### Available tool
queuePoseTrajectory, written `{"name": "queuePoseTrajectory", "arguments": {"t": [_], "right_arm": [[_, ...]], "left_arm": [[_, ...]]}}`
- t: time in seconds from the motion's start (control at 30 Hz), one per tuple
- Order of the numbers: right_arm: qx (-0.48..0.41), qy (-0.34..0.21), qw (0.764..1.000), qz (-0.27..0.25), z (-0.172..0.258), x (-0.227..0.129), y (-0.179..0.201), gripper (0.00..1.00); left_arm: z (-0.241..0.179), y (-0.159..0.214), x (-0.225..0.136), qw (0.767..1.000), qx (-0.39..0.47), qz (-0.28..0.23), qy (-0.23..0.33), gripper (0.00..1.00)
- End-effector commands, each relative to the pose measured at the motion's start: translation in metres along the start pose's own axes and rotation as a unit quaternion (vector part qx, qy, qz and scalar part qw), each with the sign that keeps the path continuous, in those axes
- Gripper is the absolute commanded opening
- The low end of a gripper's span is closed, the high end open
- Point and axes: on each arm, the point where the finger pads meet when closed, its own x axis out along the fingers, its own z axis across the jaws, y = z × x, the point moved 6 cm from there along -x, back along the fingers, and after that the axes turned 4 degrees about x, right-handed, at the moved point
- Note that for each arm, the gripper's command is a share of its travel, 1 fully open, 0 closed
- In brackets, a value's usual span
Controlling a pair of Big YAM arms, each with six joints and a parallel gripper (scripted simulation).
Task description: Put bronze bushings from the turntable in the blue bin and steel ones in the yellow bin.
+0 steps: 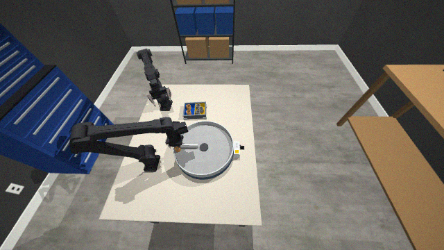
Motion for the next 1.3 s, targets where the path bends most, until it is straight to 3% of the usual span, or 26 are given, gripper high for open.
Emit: {"name": "queuePoseTrajectory", "arguments": {"t": [0.0,0.07,0.33,0.67,0.73,1.0,1.27], "right_arm": [[-0.014,0.004,1.000,-0.001,-0.003,0.003,-0.005,0.29],[-0.019,0.017,1.000,-0.008,-0.010,-0.006,-0.009,0.29],[-0.014,0.004,1.000,-0.001,-0.006,0.017,-0.007,0.29],[-0.014,0.015,1.000,-0.007,-0.013,0.021,-0.011,0.29],[-0.016,0.019,1.000,-0.009,-0.013,0.019,-0.011,0.14],[-0.011,0.012,1.000,-0.006,-0.009,0.022,-0.006,0.03],[-0.012,0.027,0.999,-0.014,-0.014,-0.023,-0.009,0.00]], "left_arm": [[-0.001,0.002,-0.004,1.000,0.008,0.015,0.004,1.00],[-0.002,0.006,-0.004,1.000,0.009,0.026,0.007,1.00],[-0.006,0.025,-0.006,0.997,0.011,0.076,0.023,1.00],[-0.006,0.026,-0.006,0.997,0.010,0.080,0.023,1.00],[-0.006,0.026,-0.006,0.997,0.010,0.080,0.023,1.00],[-0.005,0.016,-0.007,0.998,0.006,0.067,0.021,1.00],[-0.005,0.016,-0.007,0.998,0.006,0.067,0.021,1.00]]}}
